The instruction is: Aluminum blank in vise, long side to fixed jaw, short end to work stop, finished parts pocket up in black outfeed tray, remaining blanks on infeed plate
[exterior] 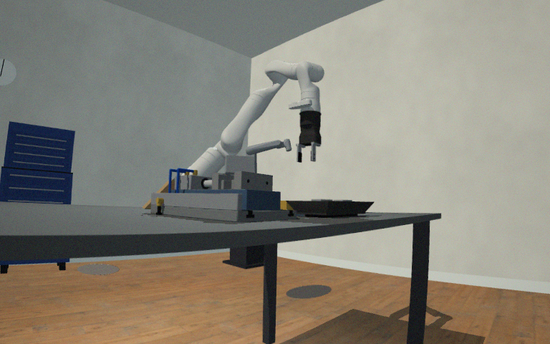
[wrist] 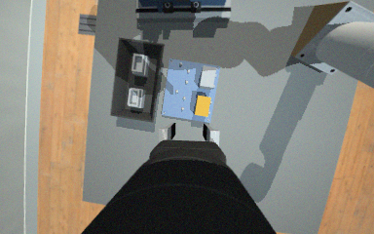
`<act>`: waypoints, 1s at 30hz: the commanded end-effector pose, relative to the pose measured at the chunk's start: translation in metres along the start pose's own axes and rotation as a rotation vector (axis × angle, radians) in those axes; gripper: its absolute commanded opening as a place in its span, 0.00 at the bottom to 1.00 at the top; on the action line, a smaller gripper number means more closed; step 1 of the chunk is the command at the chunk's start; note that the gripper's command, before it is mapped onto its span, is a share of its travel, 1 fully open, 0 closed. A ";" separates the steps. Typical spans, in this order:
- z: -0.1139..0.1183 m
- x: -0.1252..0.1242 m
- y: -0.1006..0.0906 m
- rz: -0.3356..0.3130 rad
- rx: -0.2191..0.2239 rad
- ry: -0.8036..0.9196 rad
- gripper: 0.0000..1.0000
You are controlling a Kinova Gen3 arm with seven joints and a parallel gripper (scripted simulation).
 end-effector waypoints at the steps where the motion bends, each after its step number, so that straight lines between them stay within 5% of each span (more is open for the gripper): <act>1: -0.001 -0.003 -0.002 0.005 -0.009 -0.006 1.00; 29: 0.001 -0.010 -0.002 0.011 -0.016 -0.013 1.00; 30: 0.001 -0.010 -0.002 0.011 -0.016 -0.013 0.00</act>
Point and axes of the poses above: the point where the finger pads meet when closed, its own y axis out along the fingers, its own z axis across the jaws, x = y × z, the point moved 6 cm from there along -y, back along the fingers, and after that the axes turned 10 degrees about -y, right-handed, at the moved point
